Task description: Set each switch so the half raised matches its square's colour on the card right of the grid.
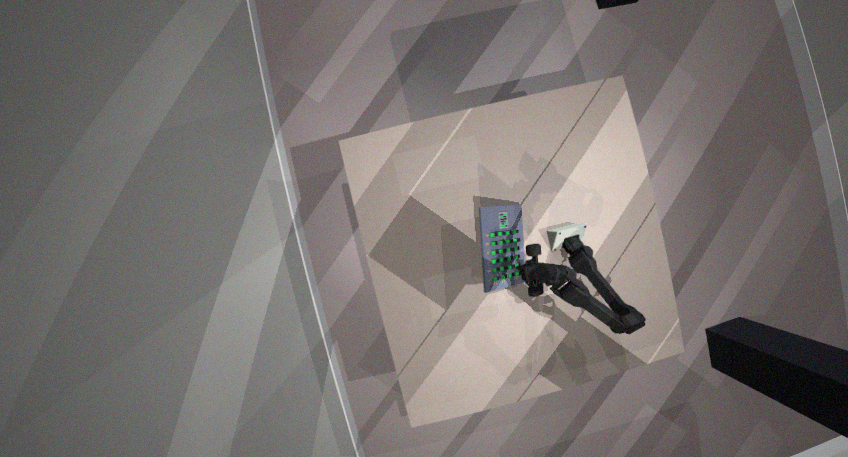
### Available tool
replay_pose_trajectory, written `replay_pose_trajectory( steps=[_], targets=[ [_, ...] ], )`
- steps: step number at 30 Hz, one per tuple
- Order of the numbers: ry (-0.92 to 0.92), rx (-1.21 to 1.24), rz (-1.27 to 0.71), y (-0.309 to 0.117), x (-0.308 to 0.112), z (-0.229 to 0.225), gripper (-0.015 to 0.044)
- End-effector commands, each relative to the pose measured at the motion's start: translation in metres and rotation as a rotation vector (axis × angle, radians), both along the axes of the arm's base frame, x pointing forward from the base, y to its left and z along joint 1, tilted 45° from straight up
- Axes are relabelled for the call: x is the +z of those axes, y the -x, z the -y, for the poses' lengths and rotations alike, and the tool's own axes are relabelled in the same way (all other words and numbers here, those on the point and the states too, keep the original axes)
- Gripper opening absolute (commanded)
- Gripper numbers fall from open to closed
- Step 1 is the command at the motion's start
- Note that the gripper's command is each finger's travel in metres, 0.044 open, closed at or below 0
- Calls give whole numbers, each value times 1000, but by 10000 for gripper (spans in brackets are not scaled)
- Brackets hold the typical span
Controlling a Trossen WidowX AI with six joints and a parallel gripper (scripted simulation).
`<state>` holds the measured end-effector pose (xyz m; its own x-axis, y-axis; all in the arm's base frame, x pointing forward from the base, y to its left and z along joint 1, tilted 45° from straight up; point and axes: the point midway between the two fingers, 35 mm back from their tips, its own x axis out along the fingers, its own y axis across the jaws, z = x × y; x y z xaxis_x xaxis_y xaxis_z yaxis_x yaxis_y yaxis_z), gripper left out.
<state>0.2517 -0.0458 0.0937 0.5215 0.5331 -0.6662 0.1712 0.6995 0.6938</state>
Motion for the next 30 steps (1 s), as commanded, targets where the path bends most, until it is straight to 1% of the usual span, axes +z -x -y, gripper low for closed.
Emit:
replay_pose_trajectory(
  steps=[1,8,30],
  targets=[
    [-3,0,-5,-1,-4,-3,0],
    [-3,0,-4,-6,-11,-8,0],
    [-3,0,-4,-6,-11,-9,0]
  ],
)
